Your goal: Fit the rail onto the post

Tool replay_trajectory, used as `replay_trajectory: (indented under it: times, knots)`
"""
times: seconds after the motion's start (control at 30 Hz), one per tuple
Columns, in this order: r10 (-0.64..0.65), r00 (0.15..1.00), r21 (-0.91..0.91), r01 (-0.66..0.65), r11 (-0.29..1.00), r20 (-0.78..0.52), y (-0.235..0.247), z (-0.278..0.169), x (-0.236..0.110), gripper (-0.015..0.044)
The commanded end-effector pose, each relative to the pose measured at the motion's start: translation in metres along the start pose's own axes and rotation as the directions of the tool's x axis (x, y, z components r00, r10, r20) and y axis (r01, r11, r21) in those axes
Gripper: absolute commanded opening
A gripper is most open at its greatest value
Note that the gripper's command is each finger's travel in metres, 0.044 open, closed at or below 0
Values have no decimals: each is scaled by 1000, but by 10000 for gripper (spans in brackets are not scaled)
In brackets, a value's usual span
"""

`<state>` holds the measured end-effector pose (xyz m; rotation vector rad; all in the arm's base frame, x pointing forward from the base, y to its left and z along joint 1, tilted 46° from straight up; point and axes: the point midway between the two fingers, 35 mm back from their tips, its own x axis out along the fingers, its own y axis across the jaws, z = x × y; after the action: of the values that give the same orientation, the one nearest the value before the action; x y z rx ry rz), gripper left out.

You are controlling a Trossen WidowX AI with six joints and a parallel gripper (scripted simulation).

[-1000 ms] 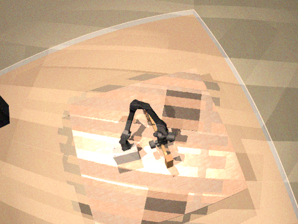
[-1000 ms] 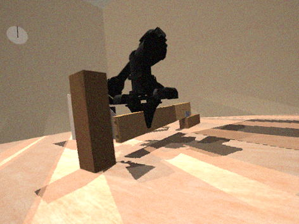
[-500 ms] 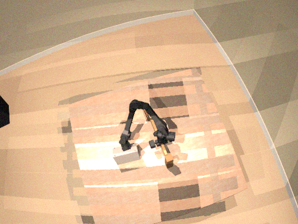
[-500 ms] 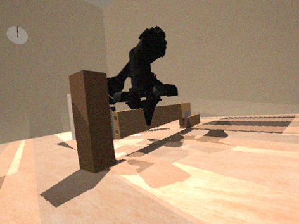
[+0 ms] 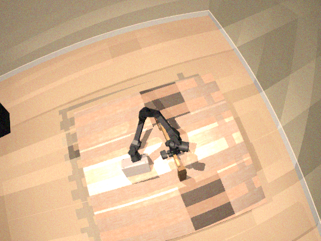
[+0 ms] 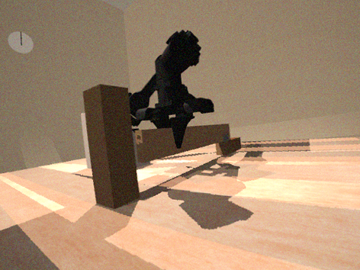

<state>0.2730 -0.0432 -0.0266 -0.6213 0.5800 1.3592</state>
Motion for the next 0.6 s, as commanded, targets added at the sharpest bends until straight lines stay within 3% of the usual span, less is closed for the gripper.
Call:
replay_trajectory:
  times: [0.0,0.57]
  knots:
    - [-10,1000,2,10,1000,4,-1,-1,-1,0]
    - [-10,1000,3,10,1000,4,0,-1,0,0]
